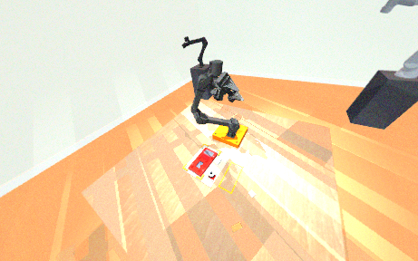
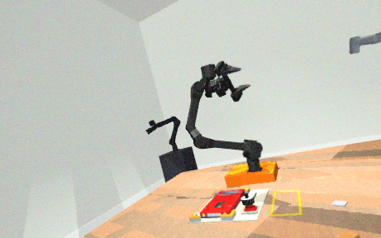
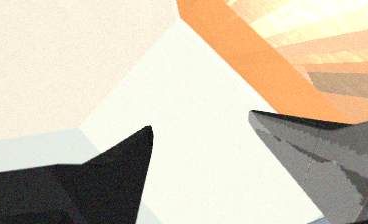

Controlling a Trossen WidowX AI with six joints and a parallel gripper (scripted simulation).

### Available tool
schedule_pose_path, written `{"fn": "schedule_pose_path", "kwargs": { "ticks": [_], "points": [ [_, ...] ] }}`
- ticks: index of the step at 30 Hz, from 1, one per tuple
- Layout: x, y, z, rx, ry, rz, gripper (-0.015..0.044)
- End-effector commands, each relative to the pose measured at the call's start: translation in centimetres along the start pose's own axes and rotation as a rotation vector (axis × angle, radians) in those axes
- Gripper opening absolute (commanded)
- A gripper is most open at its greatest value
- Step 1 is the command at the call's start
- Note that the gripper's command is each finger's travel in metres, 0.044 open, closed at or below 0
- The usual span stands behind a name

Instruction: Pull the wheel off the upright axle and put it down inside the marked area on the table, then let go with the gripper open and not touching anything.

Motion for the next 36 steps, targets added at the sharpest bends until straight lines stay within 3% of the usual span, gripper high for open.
{"fn": "schedule_pose_path", "kwargs": {
  "ticks": [1, 4, 19, 28, 36],
  "points": [
    [0.0, 0.1, 0.0, -0.008, 0.0, -0.005, 0.0374],
    [0.6, 1.6, -0.6, -0.115, 0.003, -0.071, 0.03],
    [8.1, 4.8, -4.0, -0.763, 0.272, -0.437, 0.03],
    [13.0, 1.1, -5.2, -0.998, 0.559, -0.588, 0.03],
    [16.9, -5.2, -6.0, -1.099, 0.882, -0.633, 0.03]
  ]
}}
Point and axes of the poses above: the point midway between the two fingers, 35 mm back from their tips, its own x axis out along the fingers, its own z axis across the jaws, y = z × x, the point moved 1 cm from there along -x, back along the fingers, and after that the axes turned 4 degrees about -x, right-handed, at the moved point
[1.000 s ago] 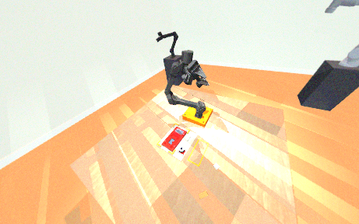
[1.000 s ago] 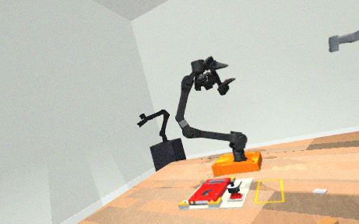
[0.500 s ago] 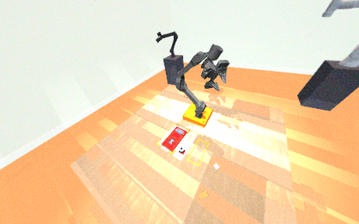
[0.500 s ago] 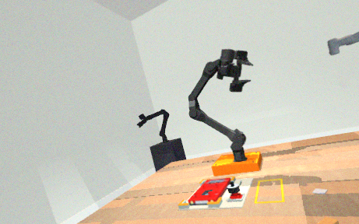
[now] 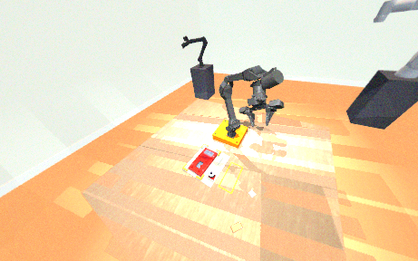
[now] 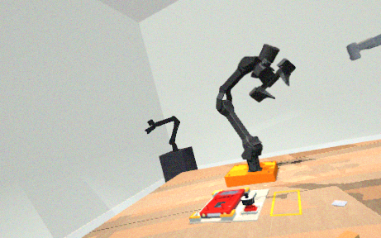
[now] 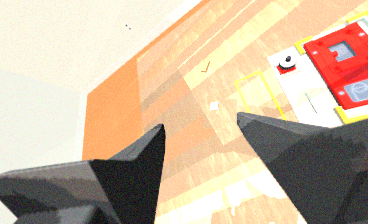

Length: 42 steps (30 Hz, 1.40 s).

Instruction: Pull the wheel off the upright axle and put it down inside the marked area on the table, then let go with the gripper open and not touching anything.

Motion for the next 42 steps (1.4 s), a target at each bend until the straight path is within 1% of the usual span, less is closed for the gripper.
{"fn": "schedule_pose_path", "kwargs": {
  "ticks": [1, 7, 12, 17, 22, 26, 28, 37, 42],
  "points": [
    [4.6, -0.9, -0.8, -0.106, 0.147, 0.052, 0.03],
    [10.3, -2.6, -3.6, -0.208, 0.305, 0.167, 0.03],
    [14.7, -4.1, -7.3, -0.264, 0.397, 0.294, 0.03],
    [18.3, -5.3, -12.1, -0.294, 0.448, 0.44, 0.03],
    [21.2, -6.1, -17.7, -0.297, 0.454, 0.59, 0.03],
    [22.9, -6.4, -22.6, -0.28, 0.424, 0.7, 0.03],
    [23.3, -6.4, -24.2, -0.271, 0.408, 0.733, 0.03],
    [23.4, -6.2, -24.3, -0.27, 0.406, 0.737, 0.03],
    [24.8, -5.2, -25.1, -0.27, 0.406, 0.737, 0.03]
  ]
}}
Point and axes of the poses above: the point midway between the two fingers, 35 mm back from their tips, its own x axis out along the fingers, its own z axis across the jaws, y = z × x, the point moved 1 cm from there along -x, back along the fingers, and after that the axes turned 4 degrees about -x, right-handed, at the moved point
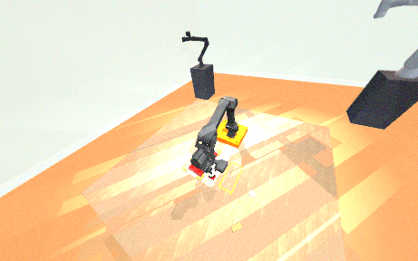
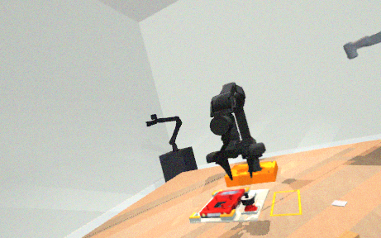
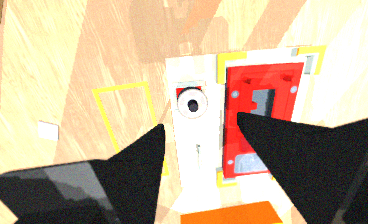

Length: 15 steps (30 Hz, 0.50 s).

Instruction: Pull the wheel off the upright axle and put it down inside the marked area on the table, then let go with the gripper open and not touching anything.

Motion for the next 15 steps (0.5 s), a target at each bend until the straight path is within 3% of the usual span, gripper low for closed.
{"fn": "schedule_pose_path", "kwargs": {
  "ticks": [1, 9, 15],
  "points": [
    [2.3, 0.1, 0.0, -0.003, -0.007, 0.016, 0.03],
    [6.8, 0.3, 0.0, -0.003, -0.007, 0.017, 0.03],
    [7.2, 0.3, 0.0, -0.003, -0.007, 0.017, 0.03]
  ]
}}
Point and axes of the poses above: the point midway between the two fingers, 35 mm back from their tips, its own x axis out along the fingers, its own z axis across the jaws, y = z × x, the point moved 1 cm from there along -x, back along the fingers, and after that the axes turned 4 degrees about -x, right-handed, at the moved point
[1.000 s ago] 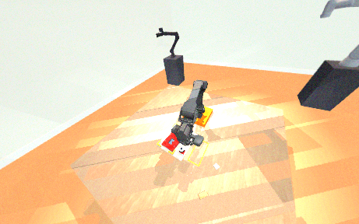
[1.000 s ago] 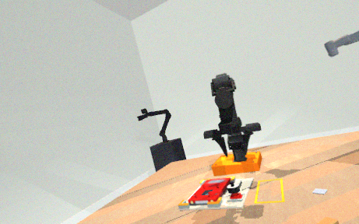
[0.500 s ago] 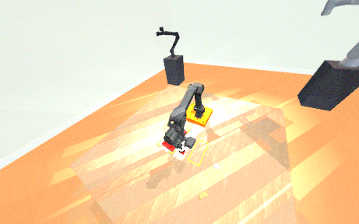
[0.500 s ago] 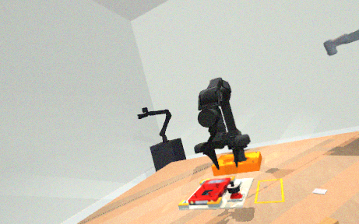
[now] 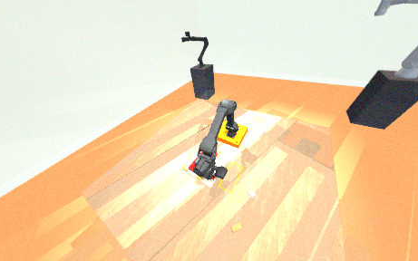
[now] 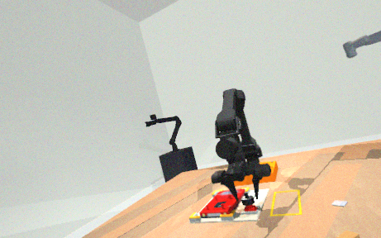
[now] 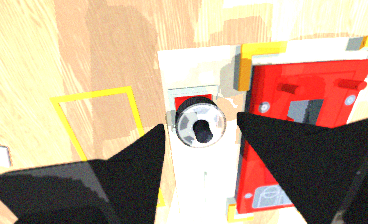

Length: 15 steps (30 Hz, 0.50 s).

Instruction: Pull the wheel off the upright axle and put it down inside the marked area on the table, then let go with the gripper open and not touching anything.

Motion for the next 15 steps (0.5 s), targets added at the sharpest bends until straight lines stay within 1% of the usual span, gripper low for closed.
{"fn": "schedule_pose_path", "kwargs": {
  "ticks": [1, 3, 7, 15],
  "points": [
    [0.54, 0.01, 0.06, 0.003, -0.005, -0.001, 0.03],
    [0.54, 0.01, 0.06, 0.003, -0.005, -0.001, 0.03],
    [0.19, -0.07, -0.01, 0.0, 0.0, -0.004, 0.0195],
    [0.19, -0.07, -0.01, 0.0, 0.0, -0.004, 0.0142]
  ]
}}
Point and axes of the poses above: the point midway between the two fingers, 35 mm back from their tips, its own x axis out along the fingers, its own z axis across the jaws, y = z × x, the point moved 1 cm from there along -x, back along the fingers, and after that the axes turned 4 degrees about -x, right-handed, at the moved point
